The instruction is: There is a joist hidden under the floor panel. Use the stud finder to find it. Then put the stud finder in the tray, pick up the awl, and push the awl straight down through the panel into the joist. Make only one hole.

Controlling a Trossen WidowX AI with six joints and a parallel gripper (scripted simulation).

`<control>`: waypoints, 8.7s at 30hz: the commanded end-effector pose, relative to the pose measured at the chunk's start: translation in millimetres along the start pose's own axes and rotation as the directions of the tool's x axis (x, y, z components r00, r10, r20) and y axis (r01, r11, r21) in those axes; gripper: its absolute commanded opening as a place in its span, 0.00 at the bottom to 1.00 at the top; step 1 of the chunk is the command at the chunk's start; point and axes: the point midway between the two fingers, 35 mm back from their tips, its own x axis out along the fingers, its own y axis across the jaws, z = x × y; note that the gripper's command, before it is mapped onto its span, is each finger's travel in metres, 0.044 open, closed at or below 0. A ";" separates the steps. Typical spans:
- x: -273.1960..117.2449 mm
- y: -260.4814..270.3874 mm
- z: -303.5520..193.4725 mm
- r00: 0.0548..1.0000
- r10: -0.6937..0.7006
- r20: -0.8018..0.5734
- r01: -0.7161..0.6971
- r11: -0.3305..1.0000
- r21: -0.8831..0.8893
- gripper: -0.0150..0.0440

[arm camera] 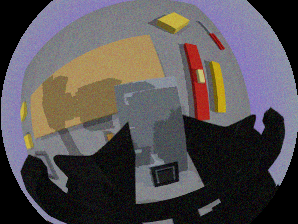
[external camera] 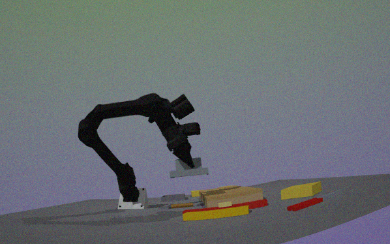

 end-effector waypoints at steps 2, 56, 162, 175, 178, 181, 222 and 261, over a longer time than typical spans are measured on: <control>4.2 -0.2 24.5 1.000 0.010 0.011 -0.010 1.000 -0.007 0.25; 84.7 10.4 92.5 0.999 0.036 0.019 -0.034 0.997 -0.063 0.25; 107.9 240.7 61.3 0.999 0.043 0.021 -0.041 0.997 -0.059 0.25; 105.8 279.8 59.0 0.999 0.045 0.021 -0.044 0.997 -0.058 0.25; 105.3 288.8 58.5 0.999 0.045 0.021 -0.044 0.997 -0.058 0.25; 104.8 297.8 58.0 0.999 0.046 0.021 -0.045 0.997 -0.057 0.25; 97.4 410.8 52.2 0.998 0.053 0.023 -0.052 0.997 -0.053 0.25; 103.3 322.4 56.7 0.999 0.047 0.022 -0.046 0.997 -0.056 0.25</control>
